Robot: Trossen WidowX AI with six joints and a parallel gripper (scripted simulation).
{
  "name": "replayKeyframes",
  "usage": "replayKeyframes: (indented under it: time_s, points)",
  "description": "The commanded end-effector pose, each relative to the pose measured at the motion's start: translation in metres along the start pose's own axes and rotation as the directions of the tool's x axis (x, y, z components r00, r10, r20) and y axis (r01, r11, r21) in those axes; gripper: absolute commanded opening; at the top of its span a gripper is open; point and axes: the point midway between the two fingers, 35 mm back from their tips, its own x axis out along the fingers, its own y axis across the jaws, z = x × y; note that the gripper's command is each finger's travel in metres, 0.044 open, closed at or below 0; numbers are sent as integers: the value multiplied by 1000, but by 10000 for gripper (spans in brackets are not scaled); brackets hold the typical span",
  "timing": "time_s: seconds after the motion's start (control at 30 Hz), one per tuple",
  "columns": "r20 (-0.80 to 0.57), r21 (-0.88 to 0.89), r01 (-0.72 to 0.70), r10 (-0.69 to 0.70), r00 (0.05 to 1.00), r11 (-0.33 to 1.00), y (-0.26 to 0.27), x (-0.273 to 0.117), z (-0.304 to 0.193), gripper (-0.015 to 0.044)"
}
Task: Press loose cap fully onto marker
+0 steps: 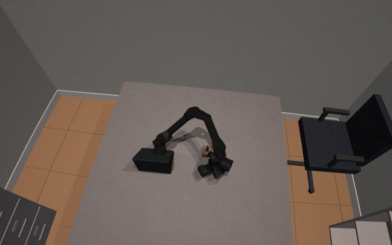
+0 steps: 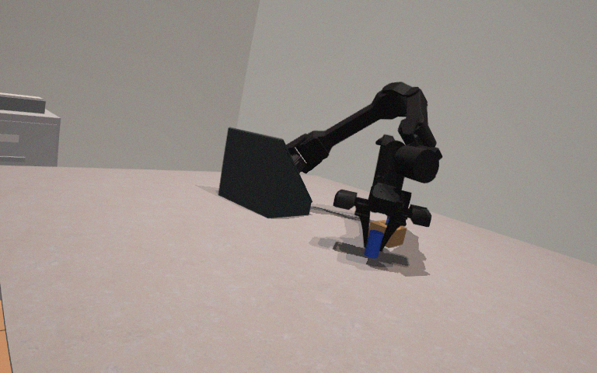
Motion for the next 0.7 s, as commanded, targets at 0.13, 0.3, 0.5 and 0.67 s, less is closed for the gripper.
replayKeyframes:
  time_s: [0.13, 0.3, 0.5, 0.67]
  points:
    - [-4, 3, 0, 0, 1000, 1000, 0, -1, -1, 26]
    - [-2, 3, 0, 0, 1000, 1000, 1, -16, 1, 0]
    - [-1, 4, 1, -1, 1000, 1000, 1, -35, 1, 0]
    - [-2, 3, 1, -1, 1000, 1000, 0, -52, 1, 0]
